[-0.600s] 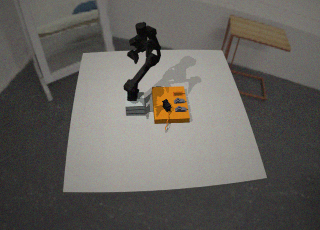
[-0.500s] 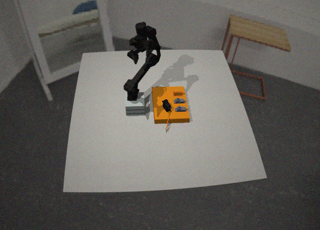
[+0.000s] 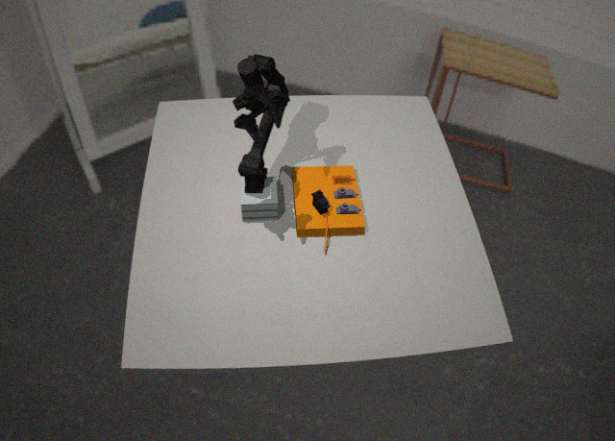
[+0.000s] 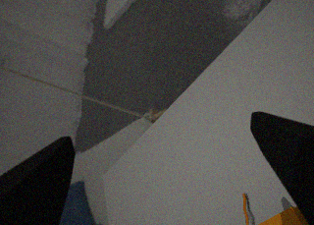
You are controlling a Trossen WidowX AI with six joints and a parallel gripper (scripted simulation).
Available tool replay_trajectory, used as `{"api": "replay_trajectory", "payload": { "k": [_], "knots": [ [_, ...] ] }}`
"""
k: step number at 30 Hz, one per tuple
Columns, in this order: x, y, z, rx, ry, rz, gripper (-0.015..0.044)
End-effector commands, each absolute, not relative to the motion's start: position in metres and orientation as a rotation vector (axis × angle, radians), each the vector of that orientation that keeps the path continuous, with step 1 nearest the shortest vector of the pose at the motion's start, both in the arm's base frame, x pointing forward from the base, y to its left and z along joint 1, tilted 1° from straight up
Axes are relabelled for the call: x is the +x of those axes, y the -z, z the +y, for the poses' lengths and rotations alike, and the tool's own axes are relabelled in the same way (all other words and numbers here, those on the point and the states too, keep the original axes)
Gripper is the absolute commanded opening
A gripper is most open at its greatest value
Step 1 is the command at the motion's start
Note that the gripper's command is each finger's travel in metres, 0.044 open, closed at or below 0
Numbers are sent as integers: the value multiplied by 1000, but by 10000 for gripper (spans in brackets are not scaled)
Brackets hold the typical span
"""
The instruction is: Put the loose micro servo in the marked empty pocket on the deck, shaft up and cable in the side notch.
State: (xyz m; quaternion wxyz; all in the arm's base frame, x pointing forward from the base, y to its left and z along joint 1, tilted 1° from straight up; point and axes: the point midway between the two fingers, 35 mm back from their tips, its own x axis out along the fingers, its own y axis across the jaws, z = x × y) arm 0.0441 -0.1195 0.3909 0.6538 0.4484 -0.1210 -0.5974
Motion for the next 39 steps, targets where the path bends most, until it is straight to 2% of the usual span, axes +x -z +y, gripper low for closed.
{"api": "replay_trajectory", "payload": {
  "k": [1, 9, 20, 39],
  "knots": [
    [47, -377, -139, 1099, 1296, -191, 440],
    [68, -343, -170, 1211, 1196, 18, 440],
    [120, -286, -190, 1291, 1064, 353, 440],
    [208, -183, -150, 1212, 898, 904, 440]
  ]
}}
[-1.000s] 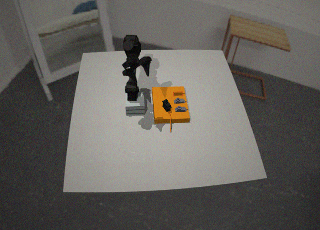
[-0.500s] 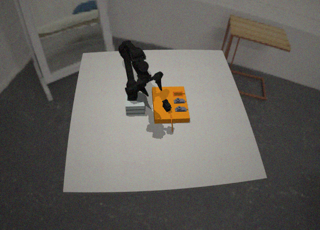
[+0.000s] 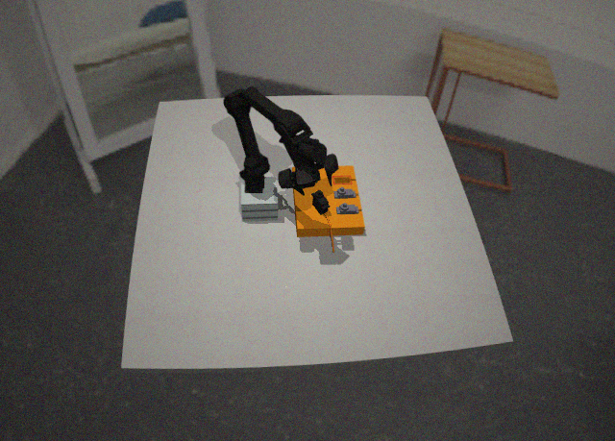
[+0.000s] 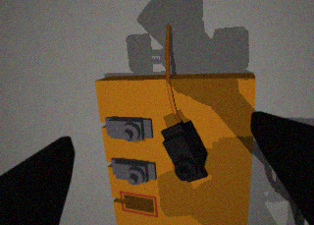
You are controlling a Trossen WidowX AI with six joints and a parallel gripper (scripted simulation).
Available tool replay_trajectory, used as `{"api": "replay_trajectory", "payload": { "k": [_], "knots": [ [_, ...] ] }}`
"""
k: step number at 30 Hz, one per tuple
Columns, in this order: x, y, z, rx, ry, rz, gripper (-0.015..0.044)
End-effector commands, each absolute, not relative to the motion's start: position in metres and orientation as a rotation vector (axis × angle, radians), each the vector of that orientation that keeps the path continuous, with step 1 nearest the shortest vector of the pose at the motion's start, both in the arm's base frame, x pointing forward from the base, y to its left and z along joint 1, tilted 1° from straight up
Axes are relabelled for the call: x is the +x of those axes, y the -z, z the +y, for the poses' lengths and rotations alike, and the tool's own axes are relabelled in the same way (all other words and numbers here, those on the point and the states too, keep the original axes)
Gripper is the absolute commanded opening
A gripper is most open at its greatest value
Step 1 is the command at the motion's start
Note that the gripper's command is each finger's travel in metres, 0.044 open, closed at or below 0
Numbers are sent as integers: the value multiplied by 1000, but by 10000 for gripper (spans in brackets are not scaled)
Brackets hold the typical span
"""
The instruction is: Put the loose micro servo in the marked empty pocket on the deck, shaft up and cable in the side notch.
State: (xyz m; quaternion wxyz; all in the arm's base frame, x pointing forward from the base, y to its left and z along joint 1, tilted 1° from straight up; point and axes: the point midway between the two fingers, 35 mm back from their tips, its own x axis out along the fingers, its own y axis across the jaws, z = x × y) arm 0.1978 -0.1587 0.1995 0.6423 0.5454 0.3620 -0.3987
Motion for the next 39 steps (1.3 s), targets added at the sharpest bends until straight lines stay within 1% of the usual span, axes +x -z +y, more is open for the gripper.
{"api": "replay_trajectory", "payload": {
  "k": [1, 9, 17, 22, 28, 39],
  "knots": [
    [212, -177, -146, 1198, 892, 935, 440],
    [236, -128, -109, 1056, 849, 1180, 440],
    [247, -84, -71, 862, 811, 1384, 440],
    [248, -81, -71, 857, 810, 1388, 440],
    [248, -58, -71, 857, 810, 1388, 440],
    [249, -49, -71, 857, 810, 1388, 440]
  ]
}}
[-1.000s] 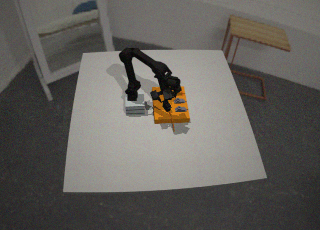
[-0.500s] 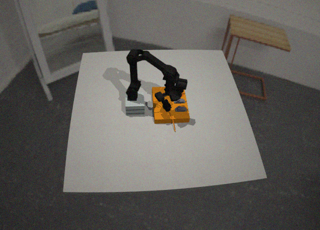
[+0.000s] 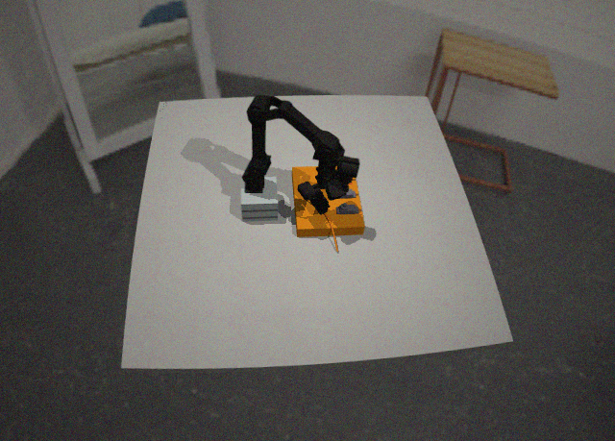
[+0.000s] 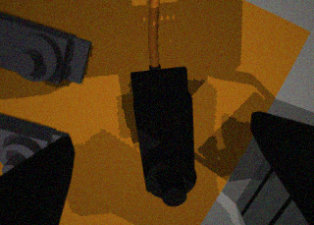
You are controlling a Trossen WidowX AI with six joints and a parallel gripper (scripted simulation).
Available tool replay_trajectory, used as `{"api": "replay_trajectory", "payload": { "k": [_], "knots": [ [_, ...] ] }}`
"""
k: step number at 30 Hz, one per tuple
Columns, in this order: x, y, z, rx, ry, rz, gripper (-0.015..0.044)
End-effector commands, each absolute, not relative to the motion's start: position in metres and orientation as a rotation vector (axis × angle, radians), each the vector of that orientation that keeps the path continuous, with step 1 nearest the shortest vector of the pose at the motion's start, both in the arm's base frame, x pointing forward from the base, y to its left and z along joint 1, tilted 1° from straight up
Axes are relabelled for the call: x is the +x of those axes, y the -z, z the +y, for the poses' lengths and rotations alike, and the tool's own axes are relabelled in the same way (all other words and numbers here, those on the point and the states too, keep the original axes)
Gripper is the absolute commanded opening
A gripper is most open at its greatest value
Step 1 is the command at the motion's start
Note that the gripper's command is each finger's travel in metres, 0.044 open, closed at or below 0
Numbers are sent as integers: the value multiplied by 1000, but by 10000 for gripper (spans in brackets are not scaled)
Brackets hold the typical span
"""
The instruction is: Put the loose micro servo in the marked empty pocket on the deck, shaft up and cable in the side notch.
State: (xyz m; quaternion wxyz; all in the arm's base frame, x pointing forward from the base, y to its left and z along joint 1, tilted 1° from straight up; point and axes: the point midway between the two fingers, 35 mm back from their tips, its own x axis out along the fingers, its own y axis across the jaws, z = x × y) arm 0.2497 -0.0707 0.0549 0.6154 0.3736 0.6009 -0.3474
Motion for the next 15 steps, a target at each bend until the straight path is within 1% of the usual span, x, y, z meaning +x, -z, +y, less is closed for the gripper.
{"api": "replay_trajectory", "payload": {
  "k": [1, 9, 15],
  "knots": [
    [249, -47, -71, 857, 810, 1388, 440],
    [249, -37, -71, 857, 810, 1388, 440],
    [249, -37, -71, 857, 810, 1388, 282]
  ]
}}
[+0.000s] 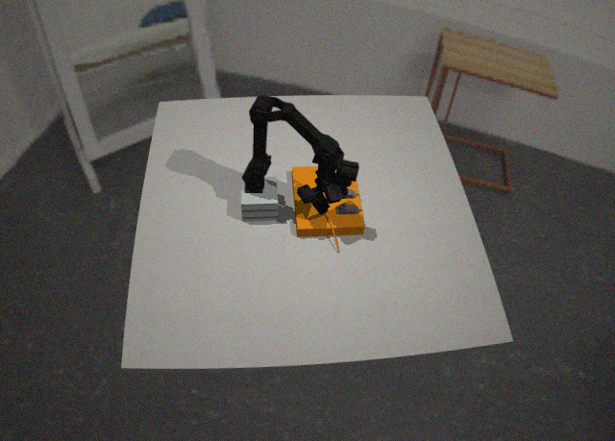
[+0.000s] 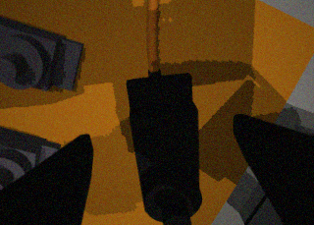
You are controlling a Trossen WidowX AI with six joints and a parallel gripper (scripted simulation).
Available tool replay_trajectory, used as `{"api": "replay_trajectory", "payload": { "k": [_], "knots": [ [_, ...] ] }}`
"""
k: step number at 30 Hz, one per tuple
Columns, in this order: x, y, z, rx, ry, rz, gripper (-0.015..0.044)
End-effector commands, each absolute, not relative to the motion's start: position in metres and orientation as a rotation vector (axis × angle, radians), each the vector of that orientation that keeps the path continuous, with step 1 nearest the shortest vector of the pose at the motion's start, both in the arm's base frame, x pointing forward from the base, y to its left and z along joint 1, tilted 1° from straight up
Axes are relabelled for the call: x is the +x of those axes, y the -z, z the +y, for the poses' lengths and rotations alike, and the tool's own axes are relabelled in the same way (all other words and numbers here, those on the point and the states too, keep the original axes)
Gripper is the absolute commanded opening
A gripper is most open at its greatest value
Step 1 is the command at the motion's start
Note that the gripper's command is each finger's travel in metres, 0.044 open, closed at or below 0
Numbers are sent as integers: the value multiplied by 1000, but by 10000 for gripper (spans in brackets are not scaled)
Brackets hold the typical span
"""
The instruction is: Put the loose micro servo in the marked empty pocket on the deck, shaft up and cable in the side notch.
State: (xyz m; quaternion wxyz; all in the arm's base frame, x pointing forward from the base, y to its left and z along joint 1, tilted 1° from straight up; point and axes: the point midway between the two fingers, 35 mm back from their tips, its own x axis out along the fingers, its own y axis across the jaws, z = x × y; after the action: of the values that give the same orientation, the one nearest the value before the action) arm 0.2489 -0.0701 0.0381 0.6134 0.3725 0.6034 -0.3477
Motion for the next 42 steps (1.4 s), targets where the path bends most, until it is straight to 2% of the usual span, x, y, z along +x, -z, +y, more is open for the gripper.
{"api": "replay_trajectory", "payload": {
  "k": [1, 6, 12, 15, 16, 22, 42],
  "knots": [
    [249, -37, -71, 857, 810, 1388, 256],
    [249, -37, -71, 857, 810, 1388, 125],
    [249, -37, -71, 857, 810, 1388, 85],
    [249, -42, -71, 857, 810, 1388, 6],
    [249, -45, -71, 857, 810, 1388, 0],
    [240, -66, -69, 857, 810, 1389, 0],
    [246, -67, -61, 858, 809, 1389, 0]
  ]
}}
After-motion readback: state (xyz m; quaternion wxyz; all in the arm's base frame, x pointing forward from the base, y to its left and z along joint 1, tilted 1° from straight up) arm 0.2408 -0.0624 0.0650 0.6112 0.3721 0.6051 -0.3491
